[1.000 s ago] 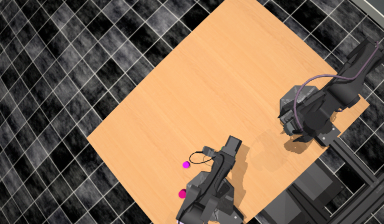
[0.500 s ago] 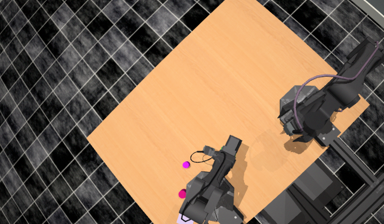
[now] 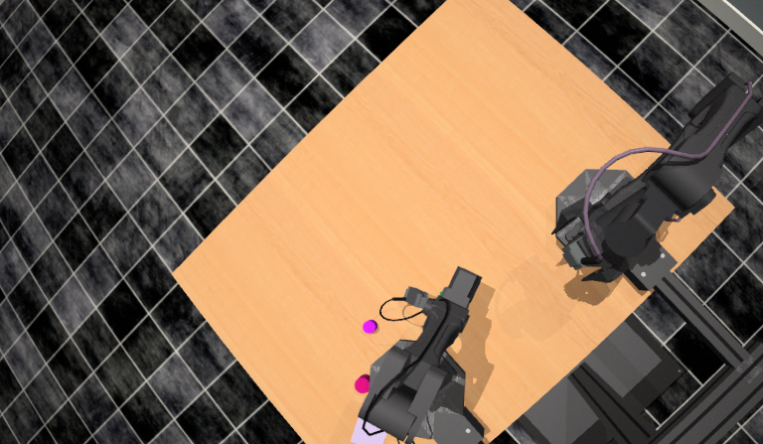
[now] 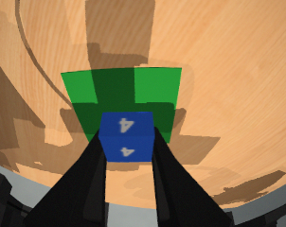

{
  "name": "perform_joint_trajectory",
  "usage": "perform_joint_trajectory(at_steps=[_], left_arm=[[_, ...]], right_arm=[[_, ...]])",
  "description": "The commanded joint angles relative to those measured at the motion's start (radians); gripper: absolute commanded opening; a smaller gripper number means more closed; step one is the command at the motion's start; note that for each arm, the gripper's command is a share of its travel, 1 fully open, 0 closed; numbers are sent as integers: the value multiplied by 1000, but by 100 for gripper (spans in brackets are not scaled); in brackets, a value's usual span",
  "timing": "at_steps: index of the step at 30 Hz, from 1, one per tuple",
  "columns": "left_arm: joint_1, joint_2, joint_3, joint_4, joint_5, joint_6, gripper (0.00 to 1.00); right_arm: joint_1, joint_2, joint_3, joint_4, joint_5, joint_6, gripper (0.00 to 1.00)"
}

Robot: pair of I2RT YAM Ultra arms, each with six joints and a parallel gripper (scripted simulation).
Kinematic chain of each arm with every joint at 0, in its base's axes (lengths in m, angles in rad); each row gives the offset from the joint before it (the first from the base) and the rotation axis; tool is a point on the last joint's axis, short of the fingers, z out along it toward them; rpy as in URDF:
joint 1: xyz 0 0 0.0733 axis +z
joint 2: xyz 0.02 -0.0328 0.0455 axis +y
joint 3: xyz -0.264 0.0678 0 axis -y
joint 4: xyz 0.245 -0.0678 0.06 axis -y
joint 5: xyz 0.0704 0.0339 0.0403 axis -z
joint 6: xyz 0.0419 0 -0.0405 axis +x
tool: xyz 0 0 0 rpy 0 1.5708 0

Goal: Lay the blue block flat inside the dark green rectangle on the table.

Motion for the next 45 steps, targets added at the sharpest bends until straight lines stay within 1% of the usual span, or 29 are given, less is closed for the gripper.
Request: perform_joint_trajectory(at_steps=[1, 20, 29, 30, 31, 32, 33, 37, 41, 45], left_arm=[[7, 17, -20, 21, -14, -7, 27], [10, 58, -29, 72, -14, -5, 27], [10, 43, -16, 51, -15, -5, 27], [10, 43, -16, 51, -15, -5, 38], [10, 43, -16, 51, -15, -5, 43], [1, 28, -29, 52, -14, -14, 54], [-9, 16, -34, 52, -14, -17, 56], [-26, -33, -52, 37, -3, -30, 56], [-30, -54, -36, 15, -2, -33, 56], [-33, -101, -7, -48, -3, -37, 56]], right_arm=[[0, -3, 3, 3, 2, 2, 100], [0, -3, 3, 3, 2, 2, 100], [0, -3, 3, 3, 2, 2, 100], [0, -3, 3, 3, 2, 2, 100], [0, -3, 3, 3, 2, 2, 100], [0, -3, 3, 3, 2, 2, 100], [0, -3, 3, 3, 2, 2, 100], [0, -3, 3, 3, 2, 2, 100], [0, -3, 3, 3, 2, 2, 100], [0, -3, 3, 3, 2, 2, 100]])
